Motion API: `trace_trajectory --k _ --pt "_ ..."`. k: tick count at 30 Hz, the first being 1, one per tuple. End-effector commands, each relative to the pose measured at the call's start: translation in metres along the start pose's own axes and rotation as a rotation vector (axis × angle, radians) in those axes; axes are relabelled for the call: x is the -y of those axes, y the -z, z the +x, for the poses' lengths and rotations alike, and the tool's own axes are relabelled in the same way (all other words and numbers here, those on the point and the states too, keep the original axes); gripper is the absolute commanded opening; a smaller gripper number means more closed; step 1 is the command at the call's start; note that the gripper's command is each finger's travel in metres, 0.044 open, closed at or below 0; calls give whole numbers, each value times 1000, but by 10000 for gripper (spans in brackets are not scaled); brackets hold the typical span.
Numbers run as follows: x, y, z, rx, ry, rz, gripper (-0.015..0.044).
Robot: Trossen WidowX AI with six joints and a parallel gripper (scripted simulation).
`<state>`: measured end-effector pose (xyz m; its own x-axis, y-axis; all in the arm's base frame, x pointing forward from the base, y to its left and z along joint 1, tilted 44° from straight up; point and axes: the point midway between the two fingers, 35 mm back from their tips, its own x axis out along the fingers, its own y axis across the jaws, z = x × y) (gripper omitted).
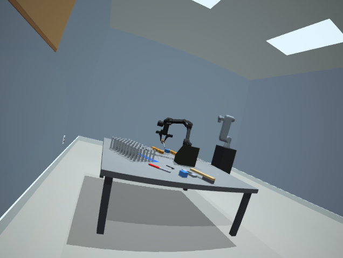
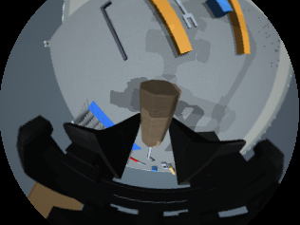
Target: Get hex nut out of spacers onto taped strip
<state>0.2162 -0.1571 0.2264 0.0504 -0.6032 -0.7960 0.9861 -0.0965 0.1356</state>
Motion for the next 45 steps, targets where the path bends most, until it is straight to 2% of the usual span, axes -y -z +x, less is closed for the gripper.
trace_trajectory --k 1,21,40,45 --pt "-7 16 2 -23 -8 73 0" --pt "-30 94 -2 -111 -33 505 0" --pt "-30 170 -11 -186 -8 911 0" --pt "-29 176 -11 -191 -5 942 0"
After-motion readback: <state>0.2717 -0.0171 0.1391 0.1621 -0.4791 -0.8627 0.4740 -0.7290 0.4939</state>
